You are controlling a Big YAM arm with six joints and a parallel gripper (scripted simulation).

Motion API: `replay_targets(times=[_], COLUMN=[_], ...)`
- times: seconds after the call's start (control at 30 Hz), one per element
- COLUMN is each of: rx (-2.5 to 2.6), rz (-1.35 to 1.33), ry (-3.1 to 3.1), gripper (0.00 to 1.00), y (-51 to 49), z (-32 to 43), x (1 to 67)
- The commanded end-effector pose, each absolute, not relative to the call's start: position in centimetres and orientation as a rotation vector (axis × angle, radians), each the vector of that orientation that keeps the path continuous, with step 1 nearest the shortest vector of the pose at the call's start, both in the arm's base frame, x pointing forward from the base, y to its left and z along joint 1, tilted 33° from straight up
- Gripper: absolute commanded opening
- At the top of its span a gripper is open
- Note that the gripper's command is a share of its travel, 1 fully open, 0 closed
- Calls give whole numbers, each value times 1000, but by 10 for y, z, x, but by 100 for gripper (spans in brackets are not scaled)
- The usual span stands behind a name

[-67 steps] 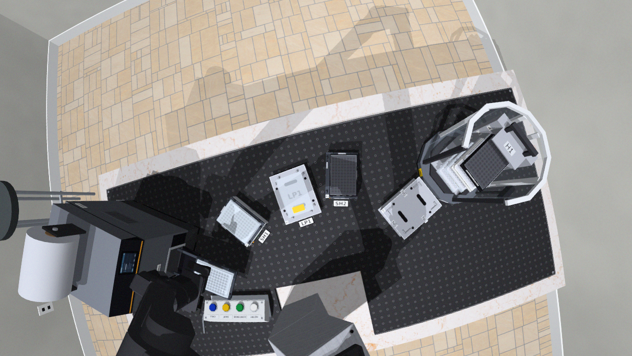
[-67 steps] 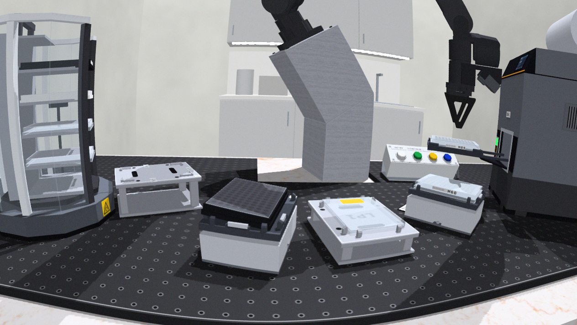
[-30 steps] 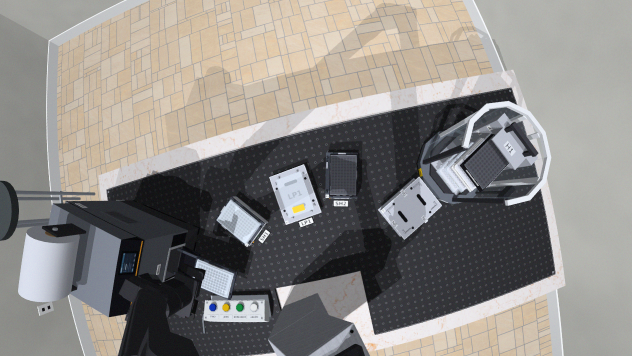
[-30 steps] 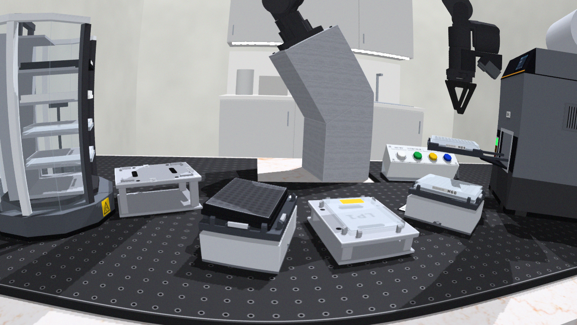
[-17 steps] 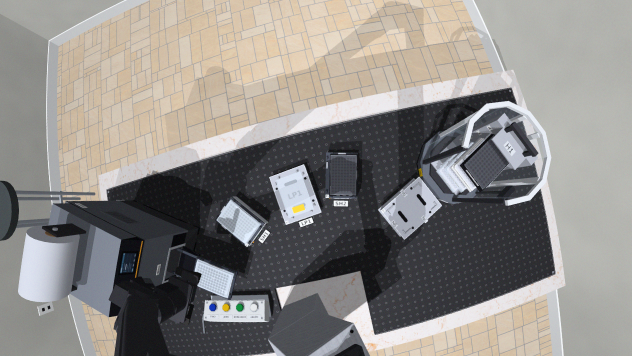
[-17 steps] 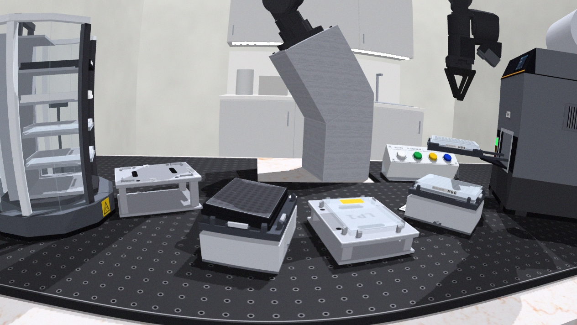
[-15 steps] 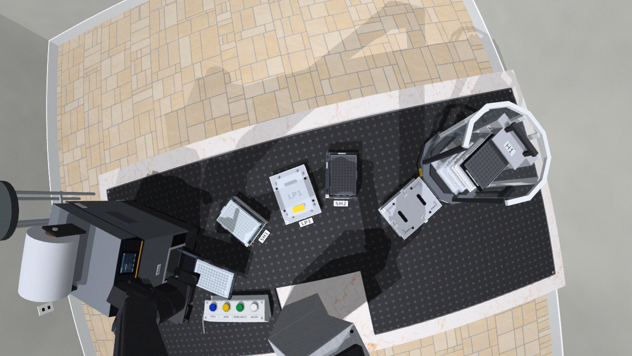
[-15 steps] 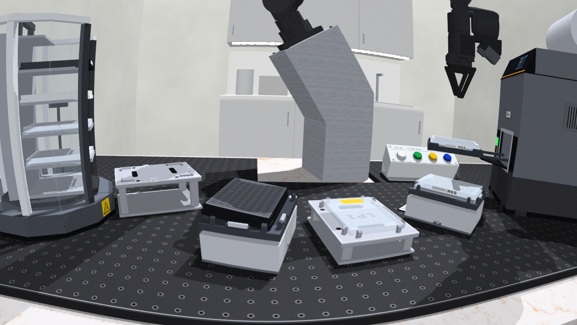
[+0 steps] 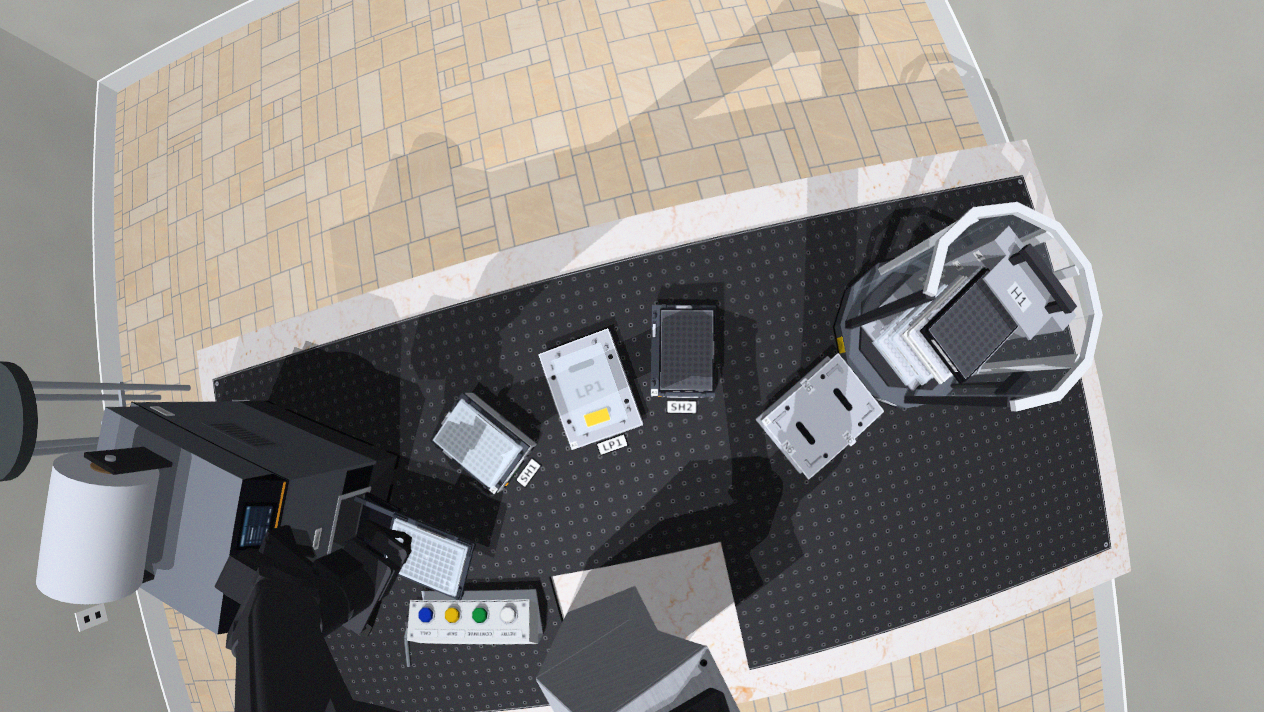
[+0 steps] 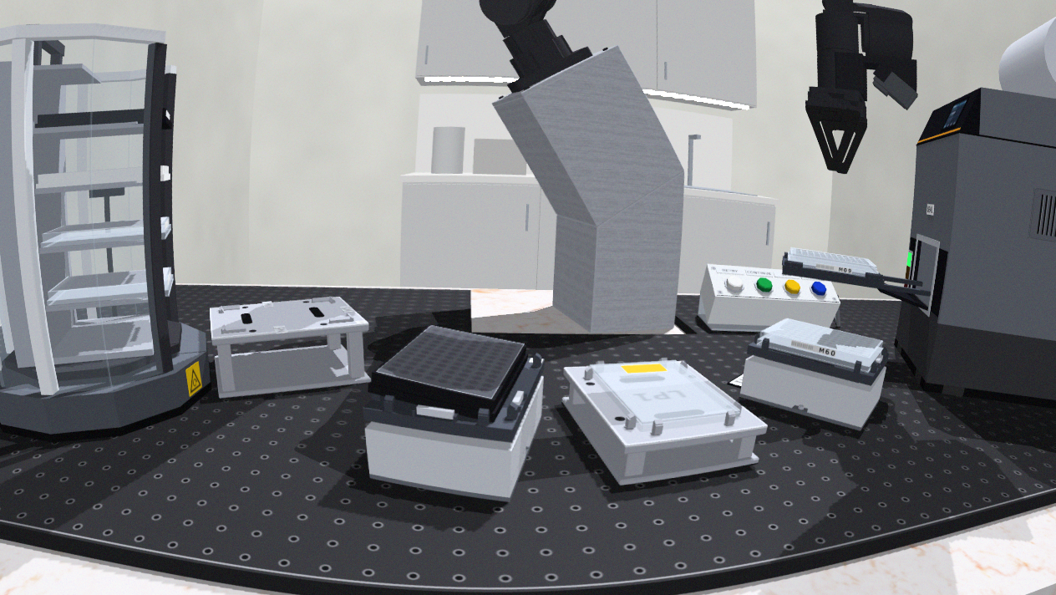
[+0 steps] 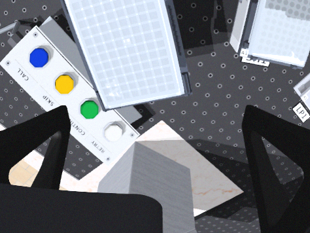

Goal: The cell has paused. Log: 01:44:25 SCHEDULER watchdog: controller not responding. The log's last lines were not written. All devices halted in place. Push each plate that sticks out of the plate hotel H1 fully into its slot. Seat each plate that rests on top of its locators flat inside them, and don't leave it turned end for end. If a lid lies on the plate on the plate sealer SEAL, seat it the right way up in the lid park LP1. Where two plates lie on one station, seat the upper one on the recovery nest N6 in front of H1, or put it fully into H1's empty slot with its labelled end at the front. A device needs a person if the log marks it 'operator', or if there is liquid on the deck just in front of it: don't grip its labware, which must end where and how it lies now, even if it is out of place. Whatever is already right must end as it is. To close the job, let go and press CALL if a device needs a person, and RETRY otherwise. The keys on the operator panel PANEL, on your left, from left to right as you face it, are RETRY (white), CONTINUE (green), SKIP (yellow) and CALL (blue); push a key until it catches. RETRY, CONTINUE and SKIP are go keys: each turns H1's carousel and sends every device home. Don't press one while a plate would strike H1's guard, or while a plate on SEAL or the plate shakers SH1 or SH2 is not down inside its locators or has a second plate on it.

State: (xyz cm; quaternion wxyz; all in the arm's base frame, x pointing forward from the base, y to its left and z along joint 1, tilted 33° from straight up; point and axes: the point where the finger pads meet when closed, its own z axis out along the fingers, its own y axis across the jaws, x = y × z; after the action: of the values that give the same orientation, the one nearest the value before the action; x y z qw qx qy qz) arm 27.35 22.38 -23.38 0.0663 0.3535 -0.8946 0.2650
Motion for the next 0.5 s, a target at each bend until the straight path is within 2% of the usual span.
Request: replay_targets(times=[0.0,0.47], rx=[867,776], rz=[817,844], ry=[-2824,-2880], gripper=[100,100], y=[221,199], z=[-225,-206], x=[287,321])
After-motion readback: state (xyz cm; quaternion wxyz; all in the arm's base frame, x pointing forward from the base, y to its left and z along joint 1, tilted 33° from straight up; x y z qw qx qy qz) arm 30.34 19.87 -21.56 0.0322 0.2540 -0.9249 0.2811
